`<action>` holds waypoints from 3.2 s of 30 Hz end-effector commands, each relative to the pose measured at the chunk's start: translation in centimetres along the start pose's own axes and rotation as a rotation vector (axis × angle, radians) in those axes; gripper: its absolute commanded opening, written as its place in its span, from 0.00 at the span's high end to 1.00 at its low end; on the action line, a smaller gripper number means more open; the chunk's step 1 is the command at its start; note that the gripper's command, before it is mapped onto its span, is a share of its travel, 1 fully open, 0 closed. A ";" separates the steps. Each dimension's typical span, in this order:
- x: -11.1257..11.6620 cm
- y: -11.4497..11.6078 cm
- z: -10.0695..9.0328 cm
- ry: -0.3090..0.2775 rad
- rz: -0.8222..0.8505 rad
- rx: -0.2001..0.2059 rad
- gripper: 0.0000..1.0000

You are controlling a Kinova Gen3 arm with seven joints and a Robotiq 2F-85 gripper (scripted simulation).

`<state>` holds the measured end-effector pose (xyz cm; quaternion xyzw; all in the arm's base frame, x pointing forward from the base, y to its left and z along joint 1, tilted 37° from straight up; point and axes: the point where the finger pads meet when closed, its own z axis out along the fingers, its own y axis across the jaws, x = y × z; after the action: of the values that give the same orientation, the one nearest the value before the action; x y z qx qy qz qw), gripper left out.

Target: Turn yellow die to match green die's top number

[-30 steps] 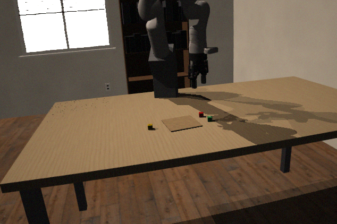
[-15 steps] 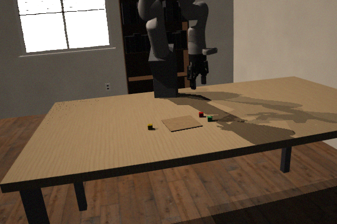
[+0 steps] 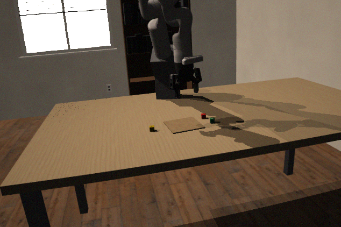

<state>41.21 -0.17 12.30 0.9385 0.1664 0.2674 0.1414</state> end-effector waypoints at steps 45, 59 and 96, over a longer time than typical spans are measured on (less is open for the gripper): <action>-5.6 15.0 -2.5 0.012 0.466 -0.082 0.00; -5.6 15.0 -2.0 0.015 0.588 -0.082 0.00; -5.4 15.2 2.1 0.057 1.776 -0.065 0.00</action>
<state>41.84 -16.01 13.97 0.7231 -0.6095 0.3118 -0.0916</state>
